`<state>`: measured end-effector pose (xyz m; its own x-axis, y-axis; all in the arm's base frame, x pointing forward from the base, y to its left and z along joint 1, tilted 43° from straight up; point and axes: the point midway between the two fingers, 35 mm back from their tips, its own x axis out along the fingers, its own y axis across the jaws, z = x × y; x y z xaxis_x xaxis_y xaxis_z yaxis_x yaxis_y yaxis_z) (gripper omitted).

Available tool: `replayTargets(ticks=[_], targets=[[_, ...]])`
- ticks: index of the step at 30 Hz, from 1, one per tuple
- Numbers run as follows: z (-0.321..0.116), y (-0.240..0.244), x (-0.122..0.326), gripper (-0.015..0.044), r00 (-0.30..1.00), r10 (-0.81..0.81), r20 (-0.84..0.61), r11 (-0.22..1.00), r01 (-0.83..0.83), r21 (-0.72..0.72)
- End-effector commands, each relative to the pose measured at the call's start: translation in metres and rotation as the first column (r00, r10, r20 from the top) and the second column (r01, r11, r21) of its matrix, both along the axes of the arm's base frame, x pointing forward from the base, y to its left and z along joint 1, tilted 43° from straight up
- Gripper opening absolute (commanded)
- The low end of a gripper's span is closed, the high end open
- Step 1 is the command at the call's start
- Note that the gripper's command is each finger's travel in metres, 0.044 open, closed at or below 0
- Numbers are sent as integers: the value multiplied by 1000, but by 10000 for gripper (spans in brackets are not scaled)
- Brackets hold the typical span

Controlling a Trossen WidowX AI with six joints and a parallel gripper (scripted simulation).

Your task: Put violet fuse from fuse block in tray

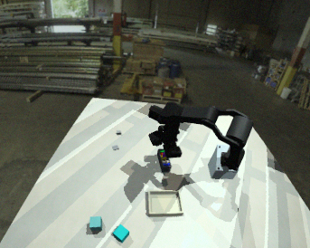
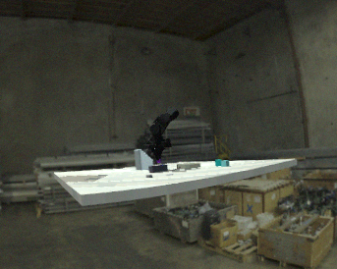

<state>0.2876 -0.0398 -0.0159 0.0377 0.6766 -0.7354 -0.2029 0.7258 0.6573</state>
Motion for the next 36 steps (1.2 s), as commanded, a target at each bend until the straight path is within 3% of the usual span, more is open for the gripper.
replayTargets(ticks=[1,15,36], targets=[[4,-5,1,0,1000,3,3,1000,-3,-6],[19,-12,1,0,1000,2,3,1000,-2,-9],[119,96,18,0,1000,-3,4,1000,3,-25]])
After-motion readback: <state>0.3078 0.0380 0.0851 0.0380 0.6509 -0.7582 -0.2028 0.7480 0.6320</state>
